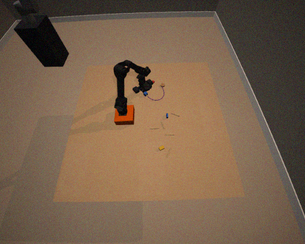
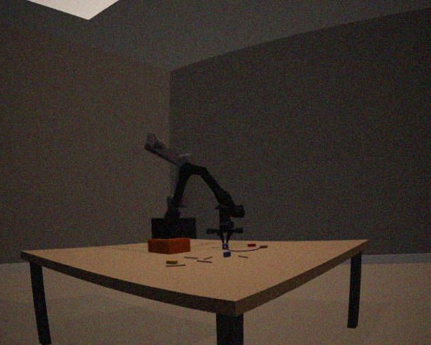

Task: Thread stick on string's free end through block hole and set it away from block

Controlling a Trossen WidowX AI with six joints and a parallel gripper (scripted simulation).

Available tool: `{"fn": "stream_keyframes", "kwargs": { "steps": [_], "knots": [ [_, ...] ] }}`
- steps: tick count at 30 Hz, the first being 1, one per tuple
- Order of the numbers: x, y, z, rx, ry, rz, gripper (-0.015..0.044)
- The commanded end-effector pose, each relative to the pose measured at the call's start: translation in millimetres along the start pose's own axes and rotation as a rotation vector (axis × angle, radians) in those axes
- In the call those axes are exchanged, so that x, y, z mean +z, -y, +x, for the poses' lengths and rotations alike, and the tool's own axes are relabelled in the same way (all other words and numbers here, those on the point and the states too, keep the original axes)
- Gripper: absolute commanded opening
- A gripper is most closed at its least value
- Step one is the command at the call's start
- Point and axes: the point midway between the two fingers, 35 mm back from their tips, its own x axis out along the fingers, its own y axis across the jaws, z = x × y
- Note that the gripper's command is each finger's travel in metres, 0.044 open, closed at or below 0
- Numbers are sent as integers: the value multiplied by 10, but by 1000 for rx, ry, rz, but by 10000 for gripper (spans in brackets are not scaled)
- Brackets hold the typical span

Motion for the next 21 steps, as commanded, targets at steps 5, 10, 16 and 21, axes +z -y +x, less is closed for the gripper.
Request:
{"fn": "stream_keyframes", "kwargs": {
  "steps": [5, 10, 16, 21],
  "knots": [
    [-1, -13, -8, 0, 3, 5, 0],
    [0, -14, -9, -2, 2, 4, 0],
    [-18, -15, -11, -2, 2, 4, 0],
    [-84, -20, -21, -4, 1, 4, 0]
  ]
}}
